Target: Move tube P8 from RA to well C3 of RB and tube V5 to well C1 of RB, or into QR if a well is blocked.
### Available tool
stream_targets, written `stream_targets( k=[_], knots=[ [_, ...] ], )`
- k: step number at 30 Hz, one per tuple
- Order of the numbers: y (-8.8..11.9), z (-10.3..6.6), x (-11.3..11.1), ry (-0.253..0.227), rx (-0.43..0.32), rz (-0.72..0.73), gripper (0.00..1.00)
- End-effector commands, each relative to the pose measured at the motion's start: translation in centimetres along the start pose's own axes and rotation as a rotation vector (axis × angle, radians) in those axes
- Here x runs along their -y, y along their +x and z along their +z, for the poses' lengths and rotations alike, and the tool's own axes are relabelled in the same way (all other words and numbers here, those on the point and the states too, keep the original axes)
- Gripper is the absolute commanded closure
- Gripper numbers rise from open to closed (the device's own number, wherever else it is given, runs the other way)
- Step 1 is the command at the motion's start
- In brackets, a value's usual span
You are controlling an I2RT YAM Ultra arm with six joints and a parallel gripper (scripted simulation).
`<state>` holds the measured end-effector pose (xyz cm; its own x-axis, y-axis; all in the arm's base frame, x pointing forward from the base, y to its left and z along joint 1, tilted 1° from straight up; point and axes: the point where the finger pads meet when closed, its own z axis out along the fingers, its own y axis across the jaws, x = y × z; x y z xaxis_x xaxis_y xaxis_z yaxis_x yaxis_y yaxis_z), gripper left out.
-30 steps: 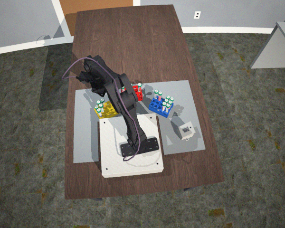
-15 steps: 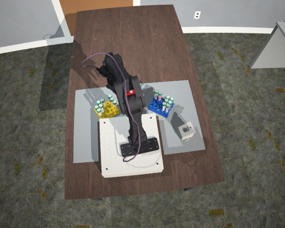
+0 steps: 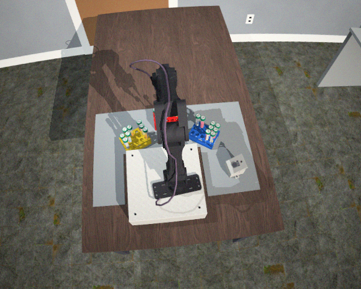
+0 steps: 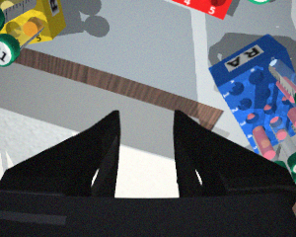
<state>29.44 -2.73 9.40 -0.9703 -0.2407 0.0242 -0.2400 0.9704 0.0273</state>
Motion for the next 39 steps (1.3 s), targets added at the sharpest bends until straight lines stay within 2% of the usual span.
stream_targets(
  k=[1, 10, 12, 27, 29, 34, 37, 39],
  knots=[
    [-0.5, -1.0, -0.4, 0.008, 0.048, 0.115, 0.7],
    [-0.5, -1.0, -0.3, 0.006, 0.051, 0.417, 0.7],
    [-0.5, -1.0, -0.3, 0.006, 0.051, 0.417, 0.7],
    [-0.5, -1.0, -0.2, -0.005, 0.054, 0.916, 0.7],
    [-0.5, -1.0, -0.2, -0.005, 0.054, 0.916, 0.7],
    [-0.5, -1.0, -0.2, -0.009, 0.054, 1.083, 0.7],
    [-0.5, -1.1, -0.3, -0.009, 0.054, 1.1, 0.7],
    [-1.1, -0.8, 1.2, -0.001, 0.019, 1.12, 0.7]
  ],
)
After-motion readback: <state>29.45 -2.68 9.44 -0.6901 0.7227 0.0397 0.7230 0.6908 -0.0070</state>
